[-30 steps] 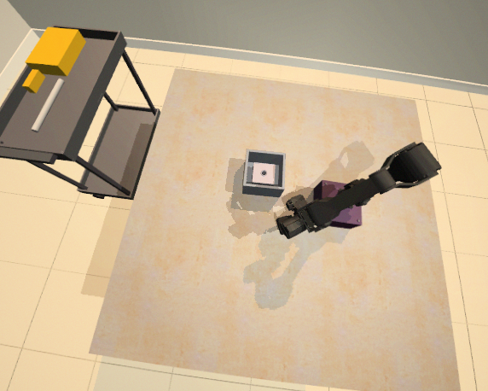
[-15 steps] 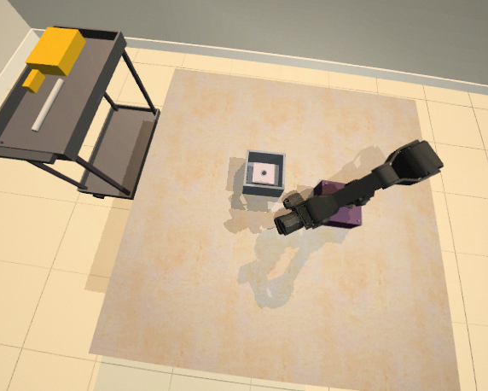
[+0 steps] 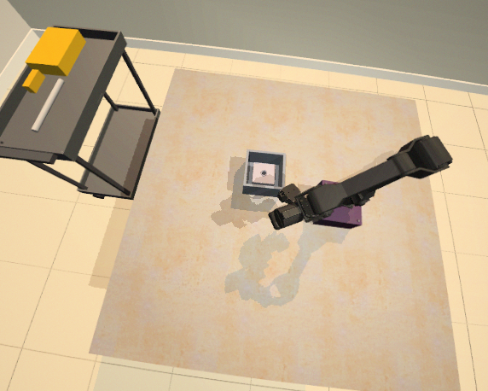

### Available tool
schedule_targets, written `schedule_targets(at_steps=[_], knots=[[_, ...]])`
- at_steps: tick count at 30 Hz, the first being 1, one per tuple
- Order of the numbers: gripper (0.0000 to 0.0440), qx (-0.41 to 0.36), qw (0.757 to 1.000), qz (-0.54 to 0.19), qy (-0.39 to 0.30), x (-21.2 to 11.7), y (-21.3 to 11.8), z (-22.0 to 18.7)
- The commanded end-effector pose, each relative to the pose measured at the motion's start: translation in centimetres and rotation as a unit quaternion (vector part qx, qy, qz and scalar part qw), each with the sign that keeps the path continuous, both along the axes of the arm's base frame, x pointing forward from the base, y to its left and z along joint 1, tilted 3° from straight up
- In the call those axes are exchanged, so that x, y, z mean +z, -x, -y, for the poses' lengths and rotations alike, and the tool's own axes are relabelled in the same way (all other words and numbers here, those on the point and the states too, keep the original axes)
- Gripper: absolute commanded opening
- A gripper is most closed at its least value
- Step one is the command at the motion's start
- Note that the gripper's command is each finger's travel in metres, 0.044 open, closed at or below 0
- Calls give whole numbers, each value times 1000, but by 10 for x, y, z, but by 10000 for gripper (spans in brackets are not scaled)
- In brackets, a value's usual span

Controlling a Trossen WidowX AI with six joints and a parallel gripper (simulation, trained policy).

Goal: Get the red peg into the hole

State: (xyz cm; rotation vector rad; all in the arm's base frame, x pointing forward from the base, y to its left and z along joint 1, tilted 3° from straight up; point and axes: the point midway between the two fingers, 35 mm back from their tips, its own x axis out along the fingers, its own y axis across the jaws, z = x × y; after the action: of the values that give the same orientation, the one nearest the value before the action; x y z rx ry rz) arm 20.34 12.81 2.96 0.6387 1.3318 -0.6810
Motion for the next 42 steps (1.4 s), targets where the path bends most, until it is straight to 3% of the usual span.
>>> schedule_targets(at_steps=[1, 9, 19, 42], knots=[[0, 7, 1000, 20, 5, 18, -15, 4], [0, 7, 999, 40, 18, 43, -42, 20], [0, -20, 998, 50, 26, 52, -71, 54], [4, -93, 994, 57, 26, 41, -121, 132]])
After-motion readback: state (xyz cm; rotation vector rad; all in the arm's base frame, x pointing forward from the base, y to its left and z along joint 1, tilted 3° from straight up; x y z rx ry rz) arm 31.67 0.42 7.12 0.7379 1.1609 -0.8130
